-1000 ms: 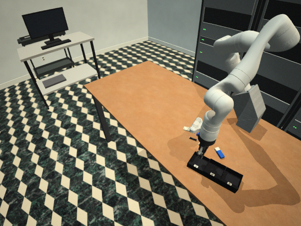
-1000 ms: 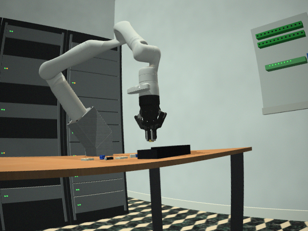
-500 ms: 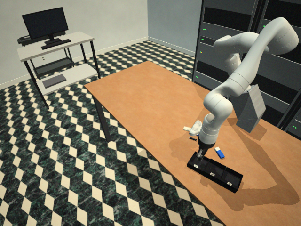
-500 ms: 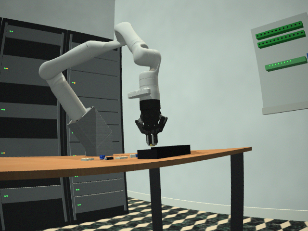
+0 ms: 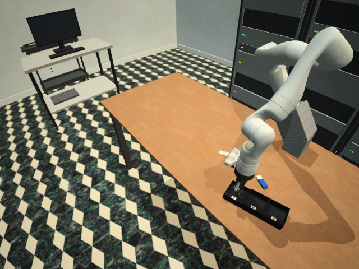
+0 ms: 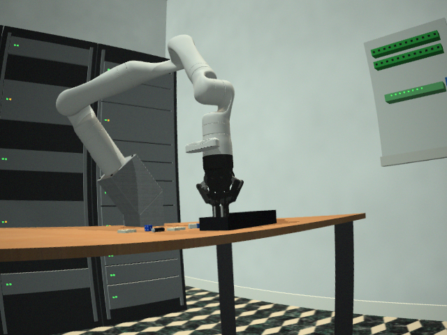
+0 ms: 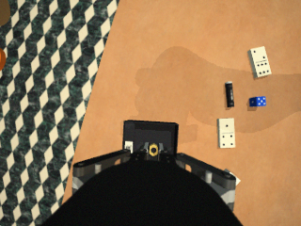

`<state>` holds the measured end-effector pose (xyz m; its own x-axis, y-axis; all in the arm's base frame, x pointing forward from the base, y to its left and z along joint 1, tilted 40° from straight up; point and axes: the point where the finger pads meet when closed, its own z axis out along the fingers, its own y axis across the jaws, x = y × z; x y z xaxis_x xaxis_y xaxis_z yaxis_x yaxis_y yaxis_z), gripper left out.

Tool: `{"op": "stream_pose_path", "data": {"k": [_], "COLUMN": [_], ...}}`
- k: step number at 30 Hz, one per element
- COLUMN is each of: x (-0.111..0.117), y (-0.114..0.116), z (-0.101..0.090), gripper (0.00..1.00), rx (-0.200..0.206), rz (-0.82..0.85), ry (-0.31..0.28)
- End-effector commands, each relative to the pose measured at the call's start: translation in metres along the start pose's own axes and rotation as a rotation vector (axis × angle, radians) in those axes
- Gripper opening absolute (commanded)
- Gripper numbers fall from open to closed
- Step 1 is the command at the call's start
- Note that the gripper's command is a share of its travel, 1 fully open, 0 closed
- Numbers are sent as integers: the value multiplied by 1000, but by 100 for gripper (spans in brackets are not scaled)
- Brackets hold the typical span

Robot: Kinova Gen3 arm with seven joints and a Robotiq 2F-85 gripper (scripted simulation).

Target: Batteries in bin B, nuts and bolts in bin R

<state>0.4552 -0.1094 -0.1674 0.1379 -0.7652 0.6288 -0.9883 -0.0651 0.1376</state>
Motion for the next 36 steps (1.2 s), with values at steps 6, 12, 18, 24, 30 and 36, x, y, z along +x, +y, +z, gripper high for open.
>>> {"op": "stream_pose_path", "data": {"k": [6,12,18,24,30,36], "x": [2,2,2,2,2,2], "y": [1,1,1,1,1,1], "z": [2,2,2,2,2,-4], "gripper": [11,11,31,31,31,31], "rx": [-3,-3,-3,-3,-3,-3], "rz": [2,2,2,2,2,2], "ry": [2,2,1,1,1,2]}}
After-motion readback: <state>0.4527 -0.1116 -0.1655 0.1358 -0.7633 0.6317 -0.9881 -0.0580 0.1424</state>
